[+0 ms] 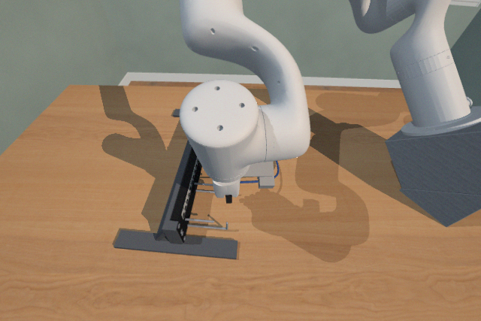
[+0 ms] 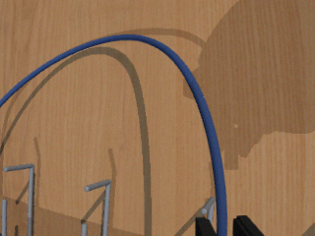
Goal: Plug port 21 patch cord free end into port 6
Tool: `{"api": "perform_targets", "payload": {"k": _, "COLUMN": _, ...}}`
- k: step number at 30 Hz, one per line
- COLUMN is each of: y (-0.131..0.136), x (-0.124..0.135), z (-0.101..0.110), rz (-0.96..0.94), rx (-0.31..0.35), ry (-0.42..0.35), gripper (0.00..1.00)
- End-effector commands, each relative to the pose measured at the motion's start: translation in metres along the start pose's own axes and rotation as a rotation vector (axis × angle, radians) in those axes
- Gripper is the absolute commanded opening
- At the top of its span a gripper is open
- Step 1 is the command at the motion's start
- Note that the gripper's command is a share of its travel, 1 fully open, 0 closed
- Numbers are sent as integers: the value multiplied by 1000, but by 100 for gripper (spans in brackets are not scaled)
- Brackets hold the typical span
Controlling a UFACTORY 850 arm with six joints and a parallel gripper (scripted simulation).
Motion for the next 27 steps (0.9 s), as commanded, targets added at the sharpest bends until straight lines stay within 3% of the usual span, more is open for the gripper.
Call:
{"api": "perform_targets", "payload": {"k": 1, "y": -2, "x": 3, "z": 1, "rz": -24, "rx": -3, "ry": 3, "gripper": 0}}
{"api": "perform_targets", "payload": {"k": 27, "y": -9, "x": 10, "z": 1, "rz": -99, "rx": -16, "ry": 18, "gripper": 0}}
Point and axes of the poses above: the point where the finger pads meet when closed, its own z axis back along the fingers, its own y axis across the jaws, x = y × z, the point moved 2 cm from there along z, back along the fingers, and after that the axes turned 3 degrees about z, right-handed, at the moved point
